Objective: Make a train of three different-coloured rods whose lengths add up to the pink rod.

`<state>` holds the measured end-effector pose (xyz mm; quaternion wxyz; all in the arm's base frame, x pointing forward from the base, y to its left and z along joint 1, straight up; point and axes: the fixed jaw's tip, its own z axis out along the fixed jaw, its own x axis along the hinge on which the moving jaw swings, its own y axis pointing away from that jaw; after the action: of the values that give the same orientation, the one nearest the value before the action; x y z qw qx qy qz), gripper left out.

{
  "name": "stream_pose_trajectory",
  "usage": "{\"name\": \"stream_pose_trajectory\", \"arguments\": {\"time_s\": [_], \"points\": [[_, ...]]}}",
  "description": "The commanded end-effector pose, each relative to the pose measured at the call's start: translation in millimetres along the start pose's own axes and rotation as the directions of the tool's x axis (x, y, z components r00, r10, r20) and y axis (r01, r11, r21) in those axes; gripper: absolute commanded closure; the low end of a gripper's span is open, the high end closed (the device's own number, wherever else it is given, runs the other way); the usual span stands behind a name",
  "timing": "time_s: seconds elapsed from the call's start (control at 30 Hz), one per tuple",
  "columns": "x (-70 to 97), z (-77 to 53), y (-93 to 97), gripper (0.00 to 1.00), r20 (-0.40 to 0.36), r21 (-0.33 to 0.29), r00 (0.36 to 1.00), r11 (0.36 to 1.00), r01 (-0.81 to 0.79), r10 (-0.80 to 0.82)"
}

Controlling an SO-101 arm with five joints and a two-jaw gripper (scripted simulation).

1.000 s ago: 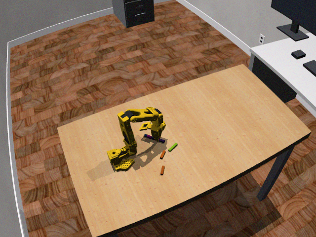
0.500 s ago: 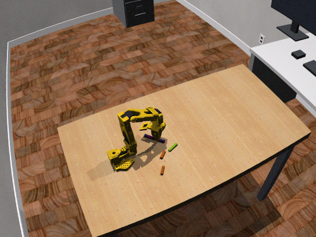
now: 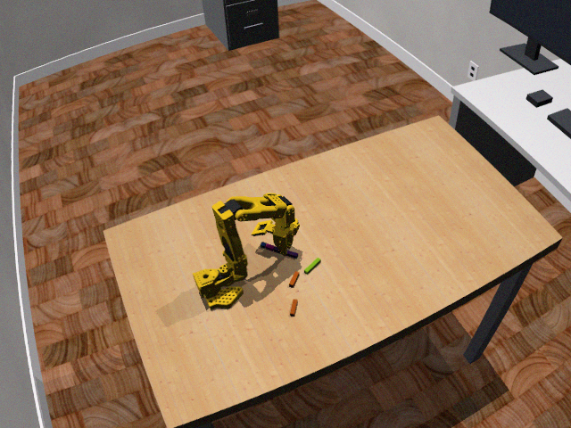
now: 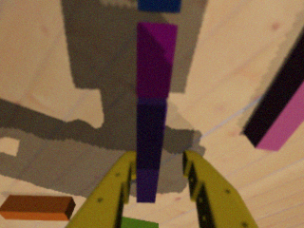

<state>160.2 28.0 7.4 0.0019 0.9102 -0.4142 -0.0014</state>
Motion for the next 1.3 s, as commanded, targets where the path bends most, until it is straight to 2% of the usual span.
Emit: {"name": "stream_pose_trajectory", "arguments": {"time_s": [0.0, 0.57, 0.73, 0.8, 1.17, 1.27], "points": [[4.3, -8.5, -10.0, 0.85, -0.032, 0.060, 0.999, 0.998, 0.001, 0.001], [4.5, -11.3, -10.3, 0.83, -0.032, 0.060, 0.999, 0.998, 0.001, 0.001], [4.8, -21.4, -10.9, 0.83, -0.032, 0.060, 0.999, 0.998, 0.001, 0.001], [4.8, -21.4, -10.9, 0.83, -0.032, 0.060, 0.999, 0.998, 0.001, 0.001], [3.5, -52.6, -8.5, 0.83, -0.032, 0.060, 0.999, 0.998, 0.001, 0.001], [3.5, -52.6, -8.5, 0.83, -0.032, 0.060, 0.999, 0.998, 0.001, 0.001]]}}
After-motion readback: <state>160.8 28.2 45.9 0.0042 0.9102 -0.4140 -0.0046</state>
